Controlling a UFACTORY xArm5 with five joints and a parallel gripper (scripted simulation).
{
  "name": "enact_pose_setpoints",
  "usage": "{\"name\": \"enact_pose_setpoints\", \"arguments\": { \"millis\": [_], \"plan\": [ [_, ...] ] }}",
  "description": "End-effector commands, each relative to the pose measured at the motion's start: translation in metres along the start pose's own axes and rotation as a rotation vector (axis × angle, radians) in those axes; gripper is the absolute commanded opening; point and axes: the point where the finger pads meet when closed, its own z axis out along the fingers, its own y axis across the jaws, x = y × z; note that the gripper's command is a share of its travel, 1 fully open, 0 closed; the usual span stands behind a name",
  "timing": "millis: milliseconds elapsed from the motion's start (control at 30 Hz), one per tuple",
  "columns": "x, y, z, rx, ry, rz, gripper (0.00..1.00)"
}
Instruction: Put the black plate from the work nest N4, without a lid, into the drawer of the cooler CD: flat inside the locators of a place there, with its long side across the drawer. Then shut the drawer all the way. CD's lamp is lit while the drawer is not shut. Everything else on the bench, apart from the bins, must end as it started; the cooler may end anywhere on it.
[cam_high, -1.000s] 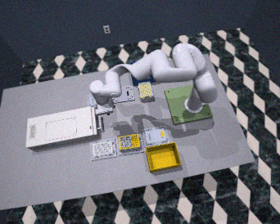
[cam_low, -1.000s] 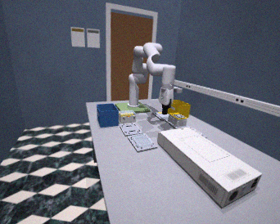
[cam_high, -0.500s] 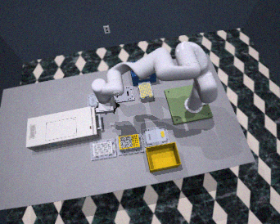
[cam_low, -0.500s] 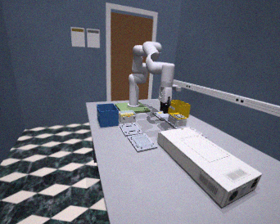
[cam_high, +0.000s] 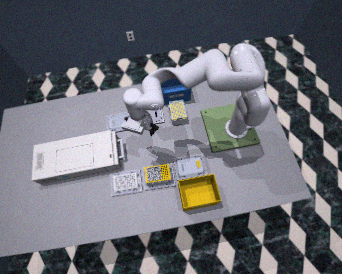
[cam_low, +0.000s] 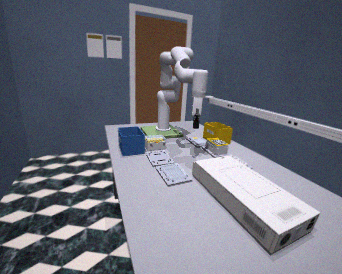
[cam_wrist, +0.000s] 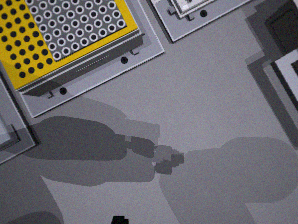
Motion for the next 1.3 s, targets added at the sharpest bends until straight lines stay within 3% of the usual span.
{"name": "enact_pose_setpoints", "arguments": {
  "millis": [0,633,1067,1267],
  "plan": [
    [-0.007,-0.013,-0.014,-0.014,-0.004,0.129,1.0],
    [-0.041,-0.072,-0.059,-0.015,0.0,0.696,1.0],
    [-0.041,-0.072,-0.059,-0.015,0.003,1.048,1.0],
    [-0.041,-0.072,-0.059,-0.015,0.003,1.048,1.0]
  ]
}}
